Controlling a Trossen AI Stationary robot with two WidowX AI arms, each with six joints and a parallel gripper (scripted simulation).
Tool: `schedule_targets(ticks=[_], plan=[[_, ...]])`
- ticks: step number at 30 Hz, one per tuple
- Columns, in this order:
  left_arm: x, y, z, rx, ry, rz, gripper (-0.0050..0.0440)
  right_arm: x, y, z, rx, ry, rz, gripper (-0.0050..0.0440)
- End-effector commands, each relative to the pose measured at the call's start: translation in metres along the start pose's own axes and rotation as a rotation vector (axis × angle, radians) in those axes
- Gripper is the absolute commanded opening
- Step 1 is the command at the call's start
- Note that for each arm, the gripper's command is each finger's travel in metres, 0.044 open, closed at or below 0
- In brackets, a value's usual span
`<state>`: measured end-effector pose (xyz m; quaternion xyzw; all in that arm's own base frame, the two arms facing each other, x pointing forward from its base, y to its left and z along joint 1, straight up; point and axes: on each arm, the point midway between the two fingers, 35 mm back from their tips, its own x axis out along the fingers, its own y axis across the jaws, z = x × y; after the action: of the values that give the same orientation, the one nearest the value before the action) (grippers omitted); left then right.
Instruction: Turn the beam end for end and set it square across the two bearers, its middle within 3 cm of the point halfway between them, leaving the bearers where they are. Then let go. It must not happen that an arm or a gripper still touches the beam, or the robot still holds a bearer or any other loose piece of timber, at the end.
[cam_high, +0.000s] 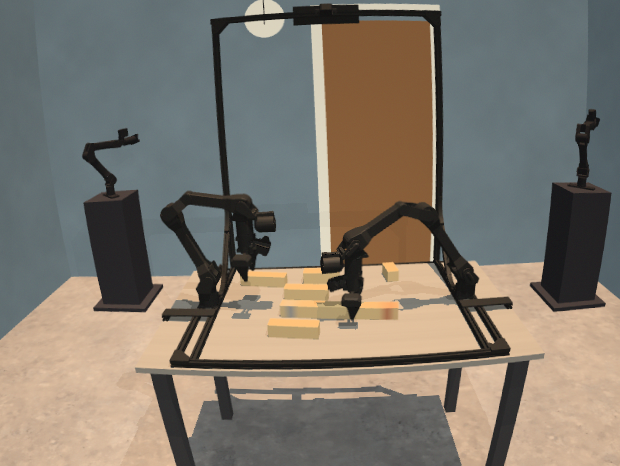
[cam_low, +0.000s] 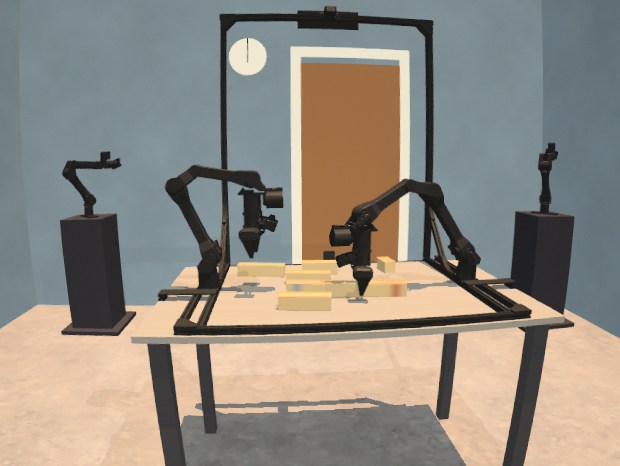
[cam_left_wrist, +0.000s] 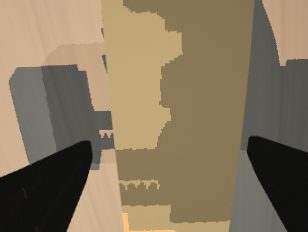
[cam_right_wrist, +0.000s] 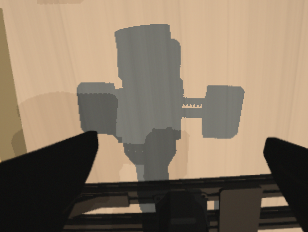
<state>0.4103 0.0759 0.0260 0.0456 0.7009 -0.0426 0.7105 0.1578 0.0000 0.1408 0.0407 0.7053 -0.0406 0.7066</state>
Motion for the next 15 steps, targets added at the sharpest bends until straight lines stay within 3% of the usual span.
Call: schedule_targets(ticks=[1, 15], plan=[[0.006, -0.001, -0.002, -0.002, 0.013, -0.005, 0.044, 0.0, 0.0, 0.0, 0.003, 0.002, 0.0, 0.044], [-0.027, -0.001, -0.003, -0.002, 0.013, -0.005, 0.044, 0.0, 0.0, 0.0, 0.003, 0.002, 0.0, 0.044]])
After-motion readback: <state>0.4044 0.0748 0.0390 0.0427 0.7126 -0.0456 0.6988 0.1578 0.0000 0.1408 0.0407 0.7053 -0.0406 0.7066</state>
